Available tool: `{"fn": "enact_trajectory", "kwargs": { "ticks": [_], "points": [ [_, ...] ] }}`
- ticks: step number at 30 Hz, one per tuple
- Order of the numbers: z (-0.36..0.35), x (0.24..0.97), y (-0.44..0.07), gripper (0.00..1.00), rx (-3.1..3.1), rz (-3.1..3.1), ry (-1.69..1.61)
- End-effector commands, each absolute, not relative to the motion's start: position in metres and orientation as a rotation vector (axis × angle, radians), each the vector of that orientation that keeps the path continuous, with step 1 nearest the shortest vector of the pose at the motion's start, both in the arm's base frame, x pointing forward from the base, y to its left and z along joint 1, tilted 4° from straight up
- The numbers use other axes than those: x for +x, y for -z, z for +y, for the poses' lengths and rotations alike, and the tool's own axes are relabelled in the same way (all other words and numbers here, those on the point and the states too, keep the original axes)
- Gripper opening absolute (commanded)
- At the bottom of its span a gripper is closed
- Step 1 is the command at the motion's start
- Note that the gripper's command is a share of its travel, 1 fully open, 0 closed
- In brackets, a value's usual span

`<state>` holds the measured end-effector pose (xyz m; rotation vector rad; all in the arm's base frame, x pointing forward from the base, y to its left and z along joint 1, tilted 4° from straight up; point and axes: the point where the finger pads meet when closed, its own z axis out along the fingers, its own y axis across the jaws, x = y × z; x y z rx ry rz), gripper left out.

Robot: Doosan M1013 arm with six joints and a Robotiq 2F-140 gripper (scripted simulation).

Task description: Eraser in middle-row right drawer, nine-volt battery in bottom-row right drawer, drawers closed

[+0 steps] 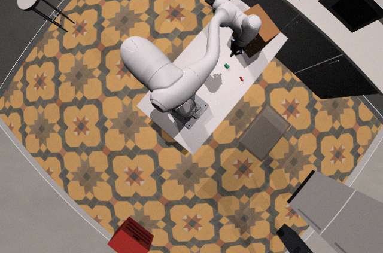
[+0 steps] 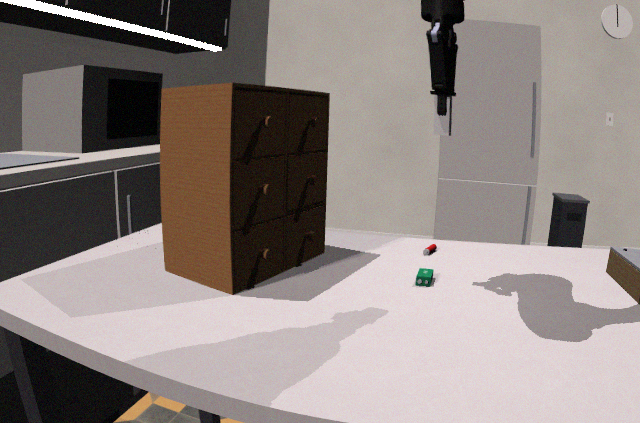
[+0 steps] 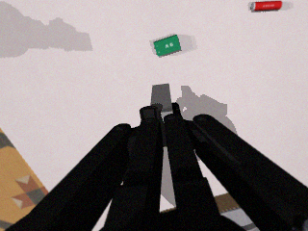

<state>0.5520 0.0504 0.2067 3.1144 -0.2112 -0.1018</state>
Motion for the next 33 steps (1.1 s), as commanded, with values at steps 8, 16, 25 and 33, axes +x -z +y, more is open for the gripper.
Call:
{"fn": "enact_trajectory", "kwargs": {
  "ticks": [8,16,25,33],
  "points": [
    [0.05,0.552,-0.207,0.0,3.115,-0.211,0.105],
    [0.048,0.562,-0.181,0.0,3.115,-0.211,0.106],
    [0.048,0.564,-0.175,0.0,3.115,-0.211,0.104],
    [0.047,0.566,-0.173,0.0,3.114,-0.211,0.071]
  ]
}}
